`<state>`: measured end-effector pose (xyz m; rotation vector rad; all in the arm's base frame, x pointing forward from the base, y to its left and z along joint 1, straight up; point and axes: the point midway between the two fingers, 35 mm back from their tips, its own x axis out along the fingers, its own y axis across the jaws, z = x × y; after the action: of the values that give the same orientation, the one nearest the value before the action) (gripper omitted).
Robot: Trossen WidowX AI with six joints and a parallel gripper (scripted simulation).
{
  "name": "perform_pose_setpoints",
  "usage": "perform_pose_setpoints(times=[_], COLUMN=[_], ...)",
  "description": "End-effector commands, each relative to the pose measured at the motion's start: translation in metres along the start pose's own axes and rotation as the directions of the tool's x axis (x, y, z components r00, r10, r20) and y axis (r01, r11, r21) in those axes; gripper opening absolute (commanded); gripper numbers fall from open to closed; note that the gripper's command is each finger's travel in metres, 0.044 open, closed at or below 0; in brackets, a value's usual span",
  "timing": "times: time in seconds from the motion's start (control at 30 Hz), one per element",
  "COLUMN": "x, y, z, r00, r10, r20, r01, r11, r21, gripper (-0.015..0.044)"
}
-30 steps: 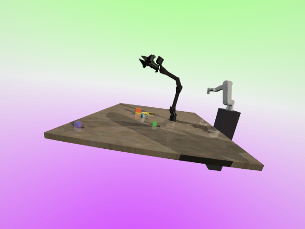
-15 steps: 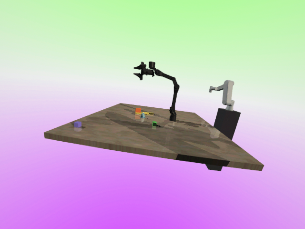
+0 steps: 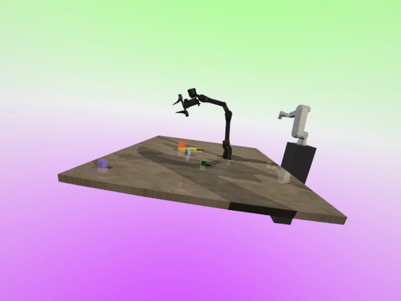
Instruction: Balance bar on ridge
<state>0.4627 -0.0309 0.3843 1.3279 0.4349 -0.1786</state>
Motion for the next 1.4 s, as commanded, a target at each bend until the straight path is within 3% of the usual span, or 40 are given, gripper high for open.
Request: perform_pose_setpoints(times=[0.0,0.3,0.63,0.9,1.2,1.37], x=[0.009,0.019,0.014,0.0,-0.023,-0.028], y=[-0.027,-0.09,-0.156,-0.203,-0.248,-0.255], z=[0.007,0.019,0.027,0.029,0.028,0.028], r00=[0.994,0.938,0.811,0.667,0.468,0.433], r10=[-0.107,-0.346,-0.584,-0.741,-0.872,-0.887], r20=[0.01,0.006,-0.028,-0.075,-0.144,-0.157], r01=[0.104,0.303,0.401,0.363,0.204,0.168], r11=[0.984,0.831,0.522,0.236,-0.052,-0.091], r21=[0.145,0.466,0.753,0.901,0.978,0.981], gripper=[0.0315,0.0315,0.0315,0.0315,0.0315,0.0315])
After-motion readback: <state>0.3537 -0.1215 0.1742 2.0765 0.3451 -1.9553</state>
